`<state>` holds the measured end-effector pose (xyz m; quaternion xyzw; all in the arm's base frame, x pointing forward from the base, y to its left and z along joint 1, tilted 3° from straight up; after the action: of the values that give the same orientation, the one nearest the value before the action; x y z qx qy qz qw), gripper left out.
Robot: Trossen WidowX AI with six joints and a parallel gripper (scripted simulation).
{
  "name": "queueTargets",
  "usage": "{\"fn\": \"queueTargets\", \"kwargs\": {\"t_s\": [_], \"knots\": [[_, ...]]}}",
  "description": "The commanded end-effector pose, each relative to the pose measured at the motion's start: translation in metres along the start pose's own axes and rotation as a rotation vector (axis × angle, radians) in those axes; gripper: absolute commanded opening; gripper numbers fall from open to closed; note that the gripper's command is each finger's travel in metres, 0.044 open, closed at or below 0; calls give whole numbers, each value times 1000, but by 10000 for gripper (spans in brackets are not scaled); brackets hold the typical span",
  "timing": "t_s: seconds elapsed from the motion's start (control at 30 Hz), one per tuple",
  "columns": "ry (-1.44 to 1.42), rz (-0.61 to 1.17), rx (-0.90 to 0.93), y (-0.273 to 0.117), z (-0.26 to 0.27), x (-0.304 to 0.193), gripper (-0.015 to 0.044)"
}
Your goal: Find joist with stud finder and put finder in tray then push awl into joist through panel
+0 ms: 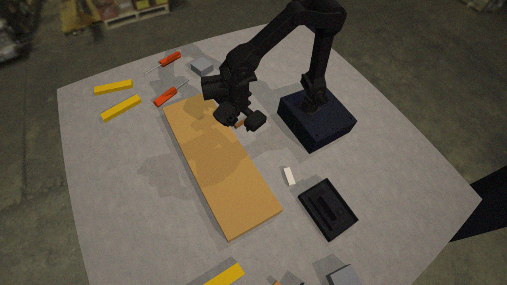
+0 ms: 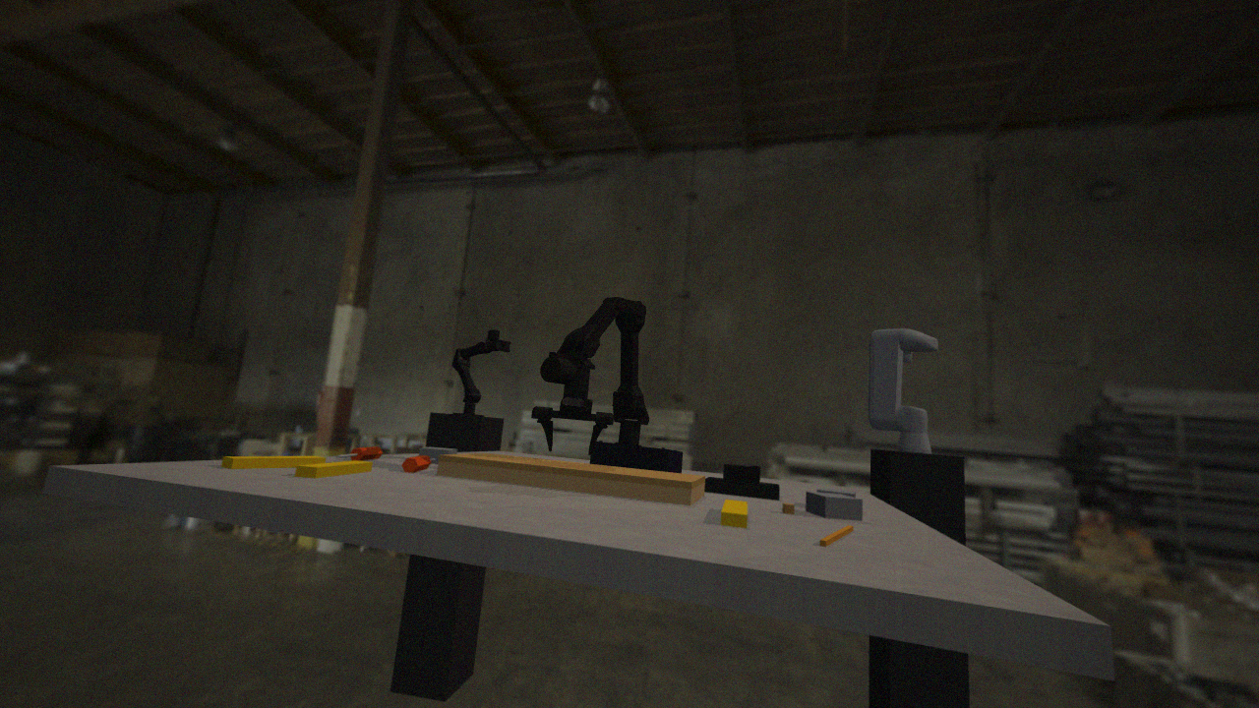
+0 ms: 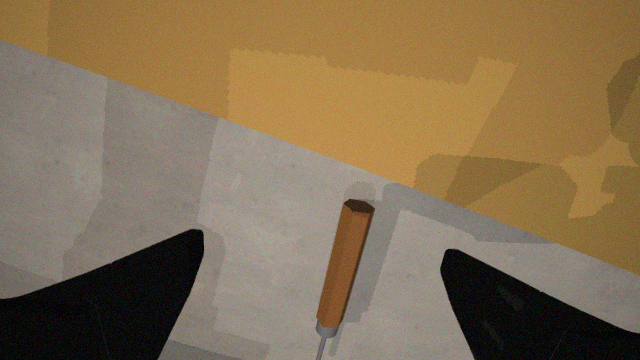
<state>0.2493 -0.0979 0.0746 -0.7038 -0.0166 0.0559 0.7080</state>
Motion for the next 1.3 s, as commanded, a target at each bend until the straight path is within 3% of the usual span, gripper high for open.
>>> {"fn": "queueTargets", "kwargs": {"t_s": [0.0, 0.57, 1.27], "knots": [[74, 37, 7, 6, -14, -16, 440], [74, 37, 6, 7, -22, -17, 440], [74, 37, 6, 41, -22, -15, 440]]}}
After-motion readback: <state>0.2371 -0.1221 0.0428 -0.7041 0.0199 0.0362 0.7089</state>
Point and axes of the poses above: the point midway between the two fingers, 35 mm back from their tips, its own y axis out along the fingers, its own z axis across the jaws, x = y × z, the point moved 7 cm from there along -y, back along the fingers, and after that the axes turned 3 degrees about y, right-handed, at the moved point
